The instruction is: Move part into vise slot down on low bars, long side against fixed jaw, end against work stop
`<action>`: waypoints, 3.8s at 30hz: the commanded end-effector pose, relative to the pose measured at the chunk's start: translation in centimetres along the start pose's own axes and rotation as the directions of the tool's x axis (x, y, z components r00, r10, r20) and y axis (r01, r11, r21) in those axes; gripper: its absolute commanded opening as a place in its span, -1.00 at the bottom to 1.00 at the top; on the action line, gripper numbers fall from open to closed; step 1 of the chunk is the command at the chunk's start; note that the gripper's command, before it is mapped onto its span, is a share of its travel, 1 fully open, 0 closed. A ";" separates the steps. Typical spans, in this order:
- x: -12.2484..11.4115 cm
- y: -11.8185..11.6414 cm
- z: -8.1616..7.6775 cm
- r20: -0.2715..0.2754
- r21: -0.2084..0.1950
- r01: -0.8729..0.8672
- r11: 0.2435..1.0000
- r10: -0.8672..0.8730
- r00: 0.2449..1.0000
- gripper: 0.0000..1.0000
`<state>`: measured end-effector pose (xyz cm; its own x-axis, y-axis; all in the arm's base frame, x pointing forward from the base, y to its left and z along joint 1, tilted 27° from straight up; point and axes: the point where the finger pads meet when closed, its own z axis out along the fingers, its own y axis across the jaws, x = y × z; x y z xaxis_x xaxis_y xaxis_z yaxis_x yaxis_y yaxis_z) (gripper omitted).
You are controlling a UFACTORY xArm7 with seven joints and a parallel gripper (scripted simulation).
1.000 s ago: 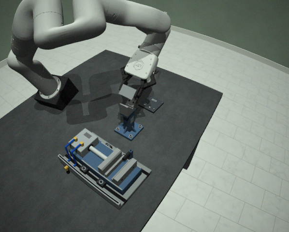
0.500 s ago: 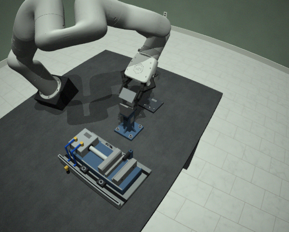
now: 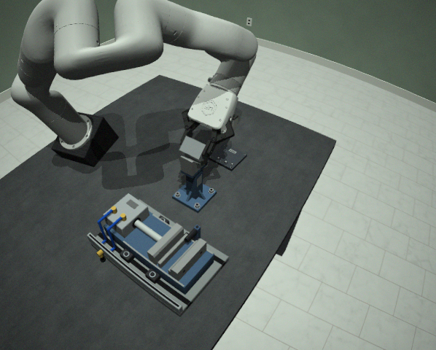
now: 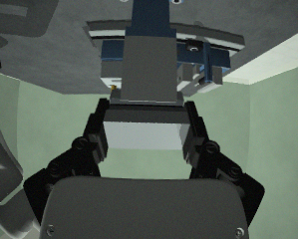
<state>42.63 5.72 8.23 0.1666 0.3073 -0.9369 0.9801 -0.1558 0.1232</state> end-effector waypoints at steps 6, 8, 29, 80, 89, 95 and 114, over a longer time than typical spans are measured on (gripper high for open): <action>0.3 0.1 0.2 -0.003 -0.002 -0.002 1.000 0.002 1.000 -1.00; 0.4 0.1 0.2 -0.003 -0.002 -0.002 1.000 0.002 1.000 -1.00; 0.7 0.1 0.6 -0.003 -0.002 -0.002 1.000 0.002 1.000 -1.00; 0.7 0.1 0.6 -0.003 -0.002 -0.002 1.000 0.002 1.000 0.78; 0.7 0.1 0.6 -0.003 -0.002 -0.002 1.000 0.002 1.000 0.78; 0.7 0.1 0.6 -0.003 -0.002 -0.002 1.000 0.002 1.000 0.78; 0.7 0.1 0.6 -0.003 -0.002 -0.002 1.000 0.002 1.000 0.78</action>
<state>42.68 5.23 7.25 0.1667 0.3074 -0.9369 0.9801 -0.1557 0.1233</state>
